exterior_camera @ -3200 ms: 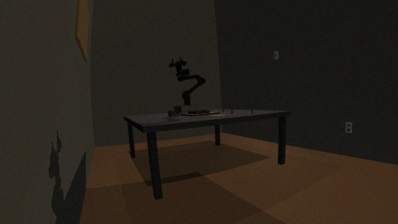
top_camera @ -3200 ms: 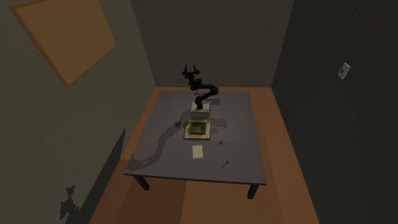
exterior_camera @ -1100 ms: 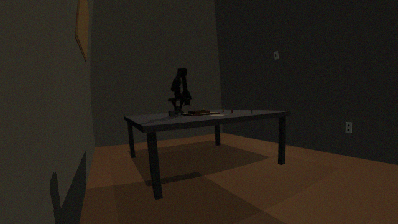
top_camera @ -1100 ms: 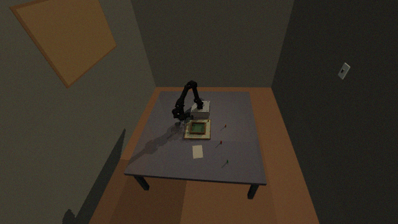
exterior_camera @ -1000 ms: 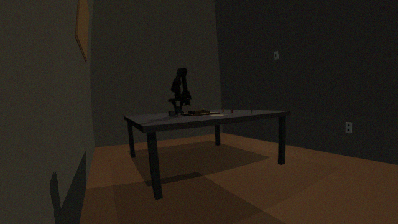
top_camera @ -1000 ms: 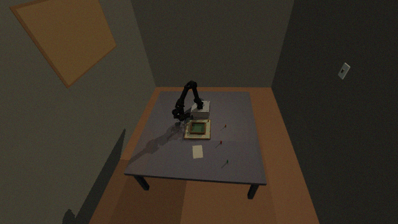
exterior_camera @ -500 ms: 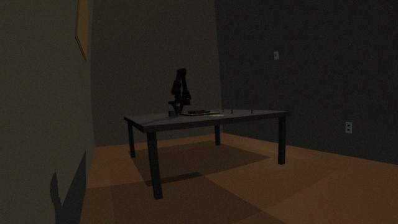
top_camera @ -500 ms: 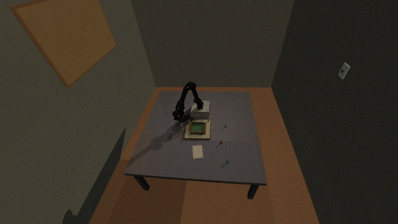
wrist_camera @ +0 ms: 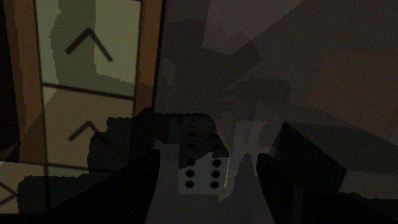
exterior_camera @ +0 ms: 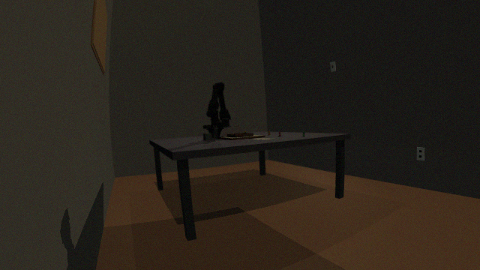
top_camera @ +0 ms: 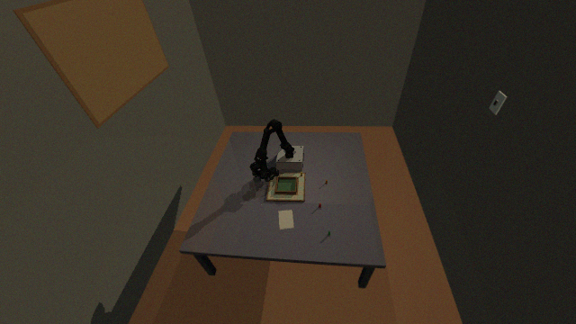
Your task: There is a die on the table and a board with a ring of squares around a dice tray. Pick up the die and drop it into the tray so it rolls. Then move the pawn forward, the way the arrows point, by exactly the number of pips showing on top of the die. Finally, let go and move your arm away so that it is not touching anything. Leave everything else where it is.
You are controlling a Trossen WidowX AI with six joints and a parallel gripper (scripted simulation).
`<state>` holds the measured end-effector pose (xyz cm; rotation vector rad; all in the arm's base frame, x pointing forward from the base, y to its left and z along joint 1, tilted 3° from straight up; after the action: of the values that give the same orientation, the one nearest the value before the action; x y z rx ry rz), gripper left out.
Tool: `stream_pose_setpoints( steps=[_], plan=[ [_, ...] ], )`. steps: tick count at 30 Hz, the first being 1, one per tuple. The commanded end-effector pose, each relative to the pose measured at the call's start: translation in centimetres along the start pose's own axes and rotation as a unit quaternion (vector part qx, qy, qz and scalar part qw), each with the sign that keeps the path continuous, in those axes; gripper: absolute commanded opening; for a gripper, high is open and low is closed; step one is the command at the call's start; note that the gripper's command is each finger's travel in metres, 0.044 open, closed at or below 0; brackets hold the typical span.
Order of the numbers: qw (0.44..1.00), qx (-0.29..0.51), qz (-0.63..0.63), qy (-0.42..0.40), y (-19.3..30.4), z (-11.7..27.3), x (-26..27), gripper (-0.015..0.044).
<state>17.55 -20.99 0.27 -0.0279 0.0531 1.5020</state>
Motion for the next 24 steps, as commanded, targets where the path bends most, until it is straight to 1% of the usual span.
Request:
stream_pose_setpoints(
  steps=[1,4,14,17,24],
  plan=[
    [1.000,0.003,0.000,-0.006,0.2,-0.5,0.3,0.0222],
    [1.000,0.003,0.000,-0.006,0.2,-0.5,0.3,0.0144],
    [1.000,0.003,0.000,-0.006,0.2,-0.5,0.3,0.0077],
    [1.000,0.003,0.000,-0.006,0.1,-0.1,0.2,0.0000],
    [1.000,0.003,0.000,-0.006,-0.6,5.0,0.0,0.0000]
  ],
)
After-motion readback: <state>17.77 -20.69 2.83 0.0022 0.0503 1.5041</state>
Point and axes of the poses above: the point midway between the two fingers, 35 mm back from their tips, its own z axis back along the fingers, its own x axis across the jaws, y = z × x, the point moved 4 cm from there along z, back along the fingers, and after that the axes turned 4 degrees about -z, right-handed, at the moved point
